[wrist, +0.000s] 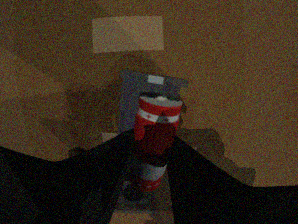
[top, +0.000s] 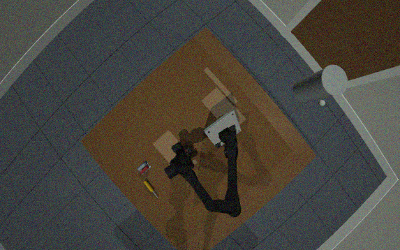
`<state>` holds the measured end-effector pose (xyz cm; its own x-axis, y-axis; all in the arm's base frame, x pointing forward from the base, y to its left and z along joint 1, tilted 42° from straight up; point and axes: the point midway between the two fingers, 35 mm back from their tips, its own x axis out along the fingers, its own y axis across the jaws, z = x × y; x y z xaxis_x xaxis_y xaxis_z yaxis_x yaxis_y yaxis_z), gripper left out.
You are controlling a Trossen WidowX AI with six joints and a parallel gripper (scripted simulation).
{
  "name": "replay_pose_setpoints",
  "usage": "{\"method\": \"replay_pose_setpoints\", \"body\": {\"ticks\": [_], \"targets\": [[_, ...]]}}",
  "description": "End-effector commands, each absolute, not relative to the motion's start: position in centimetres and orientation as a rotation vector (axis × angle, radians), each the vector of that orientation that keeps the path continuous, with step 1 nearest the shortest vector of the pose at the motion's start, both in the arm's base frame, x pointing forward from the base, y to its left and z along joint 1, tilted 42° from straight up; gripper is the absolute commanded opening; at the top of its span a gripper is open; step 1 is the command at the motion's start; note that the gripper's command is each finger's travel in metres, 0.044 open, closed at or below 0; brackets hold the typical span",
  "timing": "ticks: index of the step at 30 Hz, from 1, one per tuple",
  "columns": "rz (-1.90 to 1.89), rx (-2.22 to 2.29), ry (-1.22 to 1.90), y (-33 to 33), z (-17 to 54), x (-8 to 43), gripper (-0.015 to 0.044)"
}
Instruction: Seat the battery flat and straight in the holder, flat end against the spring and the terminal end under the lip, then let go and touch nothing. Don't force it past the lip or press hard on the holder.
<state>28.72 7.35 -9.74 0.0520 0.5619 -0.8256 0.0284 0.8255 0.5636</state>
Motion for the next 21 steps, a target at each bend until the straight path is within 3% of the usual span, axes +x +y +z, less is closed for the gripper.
{"method": "replay_pose_setpoints", "body": {"ticks": [1, 21], "targets": [[0.445, 0.494, 1.526, 7.76, -10.12, 28.0, 0.008], [0.48, 0.469, 1.631, 8.04, -9.9, 28.08, 0.008]]}}
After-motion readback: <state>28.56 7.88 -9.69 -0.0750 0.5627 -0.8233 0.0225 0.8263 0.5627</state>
